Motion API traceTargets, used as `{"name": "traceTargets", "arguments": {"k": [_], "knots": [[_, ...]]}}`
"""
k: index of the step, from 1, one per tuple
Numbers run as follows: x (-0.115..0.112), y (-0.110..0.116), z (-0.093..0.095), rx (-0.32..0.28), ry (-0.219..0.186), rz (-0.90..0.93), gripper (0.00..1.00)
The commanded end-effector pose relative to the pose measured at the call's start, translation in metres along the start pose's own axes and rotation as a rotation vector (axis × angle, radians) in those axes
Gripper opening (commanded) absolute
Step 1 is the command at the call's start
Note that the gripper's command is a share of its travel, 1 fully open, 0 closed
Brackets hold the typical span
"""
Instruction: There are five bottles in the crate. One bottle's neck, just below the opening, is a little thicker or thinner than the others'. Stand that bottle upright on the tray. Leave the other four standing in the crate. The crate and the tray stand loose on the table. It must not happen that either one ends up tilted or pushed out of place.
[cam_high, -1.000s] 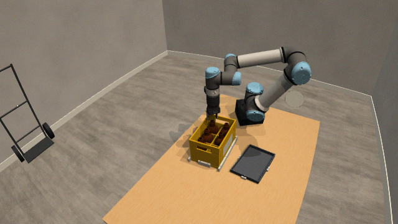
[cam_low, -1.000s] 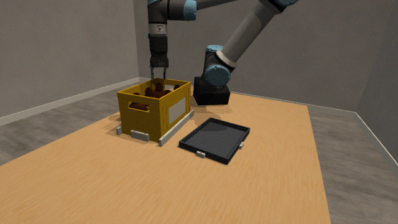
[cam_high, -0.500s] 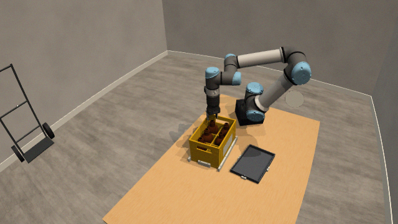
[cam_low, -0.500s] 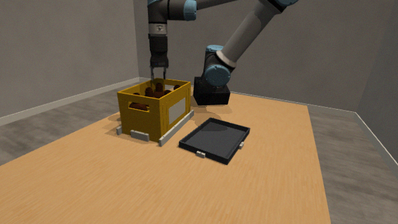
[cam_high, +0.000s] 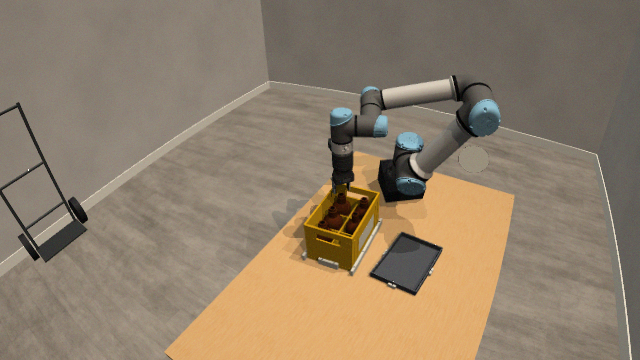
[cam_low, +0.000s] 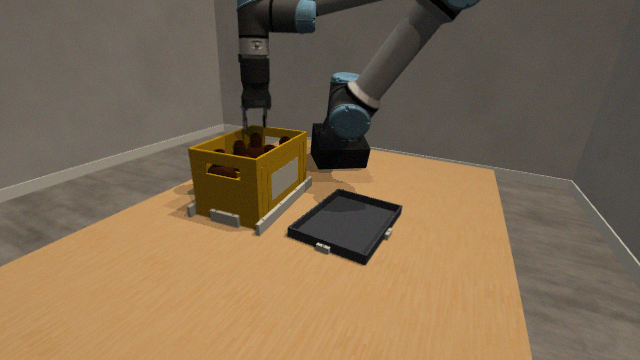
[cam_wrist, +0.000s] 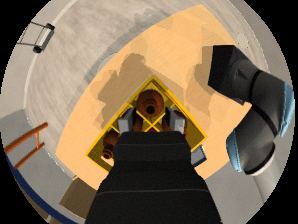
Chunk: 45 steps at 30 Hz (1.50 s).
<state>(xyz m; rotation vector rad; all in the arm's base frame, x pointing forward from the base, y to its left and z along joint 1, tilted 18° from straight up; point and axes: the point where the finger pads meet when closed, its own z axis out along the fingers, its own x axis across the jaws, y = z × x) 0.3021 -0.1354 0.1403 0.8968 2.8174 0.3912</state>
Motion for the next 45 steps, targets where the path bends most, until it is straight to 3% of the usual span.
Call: {"name": "traceTargets", "arguments": {"k": [1,45], "knots": [[0.000,0.000,0.000,0.000,-0.001,0.000,1.00],[0.000,0.000,0.034,0.000,-0.001,0.000,1.00]]}}
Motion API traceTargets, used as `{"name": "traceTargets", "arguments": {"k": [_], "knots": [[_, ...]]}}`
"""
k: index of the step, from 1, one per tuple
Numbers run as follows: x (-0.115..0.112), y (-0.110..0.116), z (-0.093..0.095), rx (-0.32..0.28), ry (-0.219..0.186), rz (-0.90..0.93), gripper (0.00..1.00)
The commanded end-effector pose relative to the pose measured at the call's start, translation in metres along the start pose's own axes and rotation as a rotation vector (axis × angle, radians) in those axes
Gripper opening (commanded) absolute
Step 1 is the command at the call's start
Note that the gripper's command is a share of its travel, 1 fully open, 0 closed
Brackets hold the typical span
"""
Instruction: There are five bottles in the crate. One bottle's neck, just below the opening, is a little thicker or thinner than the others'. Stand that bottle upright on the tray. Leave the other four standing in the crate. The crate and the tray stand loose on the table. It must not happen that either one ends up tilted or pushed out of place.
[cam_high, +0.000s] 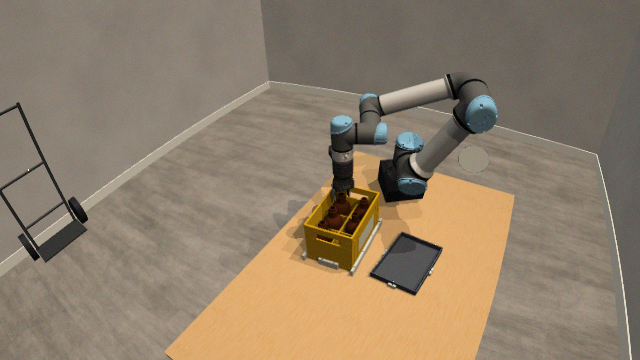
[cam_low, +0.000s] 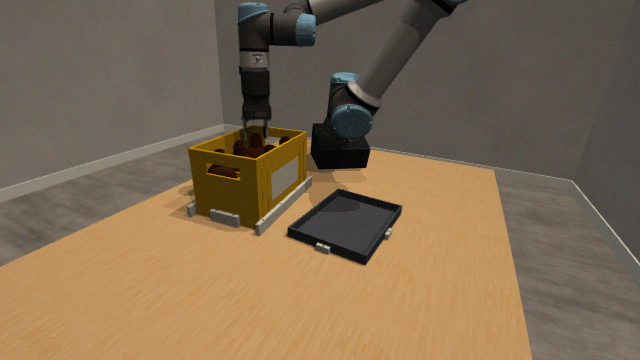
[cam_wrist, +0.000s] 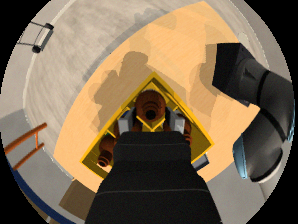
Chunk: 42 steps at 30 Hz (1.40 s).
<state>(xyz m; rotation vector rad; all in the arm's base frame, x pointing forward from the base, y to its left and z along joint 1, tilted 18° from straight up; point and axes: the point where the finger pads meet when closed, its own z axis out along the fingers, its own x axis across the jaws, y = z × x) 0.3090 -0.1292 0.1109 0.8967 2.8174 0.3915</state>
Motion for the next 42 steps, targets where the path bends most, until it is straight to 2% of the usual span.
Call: {"name": "traceTargets", "arguments": {"k": [1,42], "knots": [[-0.0005,-0.0001,0.0036,0.000,-0.001,0.000,1.00],[-0.0005,-0.0001,0.0074,0.000,-0.001,0.000,1.00]]}}
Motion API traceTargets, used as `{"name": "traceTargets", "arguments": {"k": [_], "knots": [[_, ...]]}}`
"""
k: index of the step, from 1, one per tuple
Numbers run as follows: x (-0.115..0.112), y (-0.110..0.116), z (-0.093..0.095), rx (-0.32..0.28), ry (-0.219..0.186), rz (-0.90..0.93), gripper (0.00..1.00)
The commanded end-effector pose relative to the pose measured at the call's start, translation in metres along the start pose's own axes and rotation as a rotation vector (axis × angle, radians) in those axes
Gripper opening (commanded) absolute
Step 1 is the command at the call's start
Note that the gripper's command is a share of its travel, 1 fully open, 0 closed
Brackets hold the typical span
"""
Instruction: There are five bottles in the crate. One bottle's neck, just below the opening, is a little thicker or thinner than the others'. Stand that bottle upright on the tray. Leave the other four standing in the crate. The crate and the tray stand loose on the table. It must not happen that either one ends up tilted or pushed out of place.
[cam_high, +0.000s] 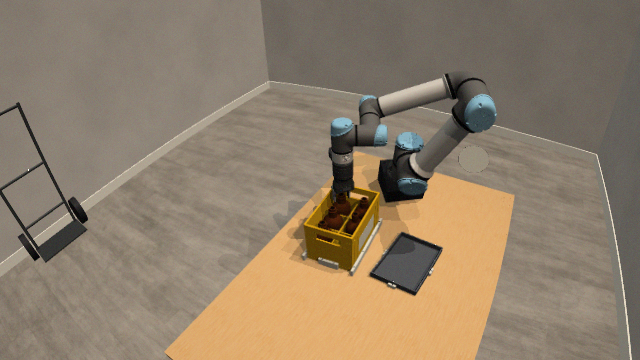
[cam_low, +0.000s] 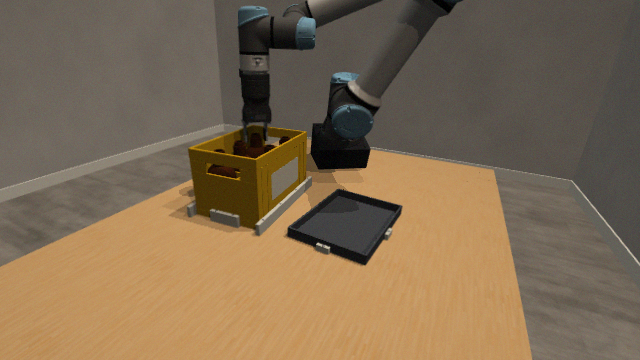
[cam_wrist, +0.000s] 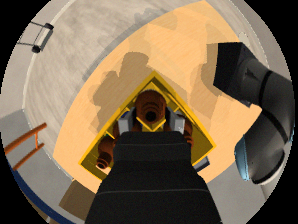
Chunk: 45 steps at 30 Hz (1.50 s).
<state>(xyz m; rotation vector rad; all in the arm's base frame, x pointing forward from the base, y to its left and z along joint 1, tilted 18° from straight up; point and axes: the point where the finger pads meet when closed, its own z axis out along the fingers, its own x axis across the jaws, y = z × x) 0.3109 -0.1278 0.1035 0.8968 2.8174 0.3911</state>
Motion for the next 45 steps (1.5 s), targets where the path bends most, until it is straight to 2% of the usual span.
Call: {"name": "traceTargets", "arguments": {"k": [1,10,11,45], "knots": [[-0.0003,-0.0001,-0.0003,0.000,-0.001,0.000,1.00],[-0.0003,-0.0001,-0.0003,0.000,-0.001,0.000,1.00],[-0.0003,-0.0001,-0.0003,0.000,-0.001,0.000,0.00],[-0.0003,-0.0001,-0.0003,0.000,-0.001,0.000,0.00]]}}
